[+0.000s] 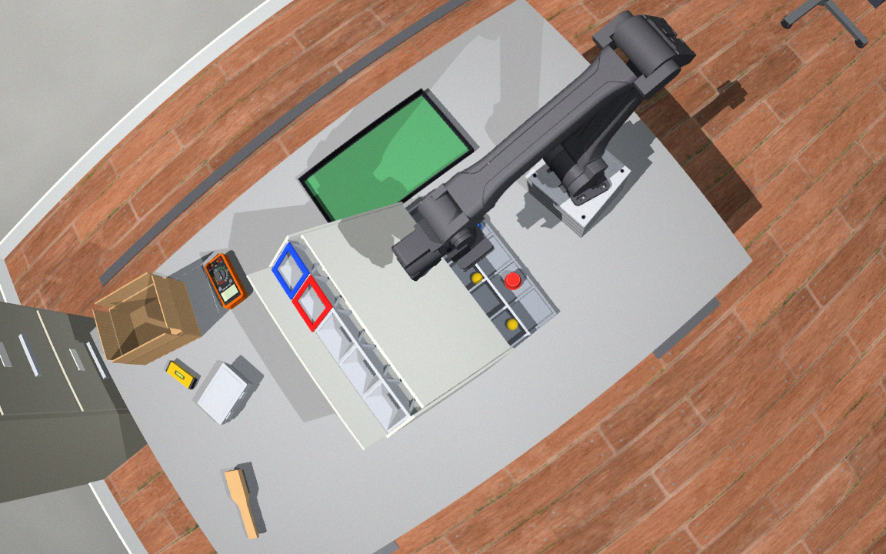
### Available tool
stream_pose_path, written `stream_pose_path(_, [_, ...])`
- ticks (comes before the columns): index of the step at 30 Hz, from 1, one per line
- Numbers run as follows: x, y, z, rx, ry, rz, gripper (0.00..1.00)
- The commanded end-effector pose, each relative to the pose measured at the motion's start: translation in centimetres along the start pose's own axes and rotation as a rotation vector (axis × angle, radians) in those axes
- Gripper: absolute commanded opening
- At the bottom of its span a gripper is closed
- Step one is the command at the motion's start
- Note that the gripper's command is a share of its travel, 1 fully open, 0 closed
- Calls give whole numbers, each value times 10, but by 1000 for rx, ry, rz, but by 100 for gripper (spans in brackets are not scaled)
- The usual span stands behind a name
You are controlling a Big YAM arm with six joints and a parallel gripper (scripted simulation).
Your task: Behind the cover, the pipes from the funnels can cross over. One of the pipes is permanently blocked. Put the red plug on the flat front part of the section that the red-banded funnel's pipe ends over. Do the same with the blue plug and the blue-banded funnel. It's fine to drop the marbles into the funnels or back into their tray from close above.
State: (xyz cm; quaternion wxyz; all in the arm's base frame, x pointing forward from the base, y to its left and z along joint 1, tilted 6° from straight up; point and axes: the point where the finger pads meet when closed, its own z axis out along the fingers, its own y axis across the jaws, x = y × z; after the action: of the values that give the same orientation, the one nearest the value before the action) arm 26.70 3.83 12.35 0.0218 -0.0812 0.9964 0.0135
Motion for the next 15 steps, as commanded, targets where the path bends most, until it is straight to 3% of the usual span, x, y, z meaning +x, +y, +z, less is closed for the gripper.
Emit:
stream_pose_path(1, [-21, 3, -18, 0, -37, 1, 59])
stream_pose_path(15, [-22, 3, -18, -1, -28, 1, 59])
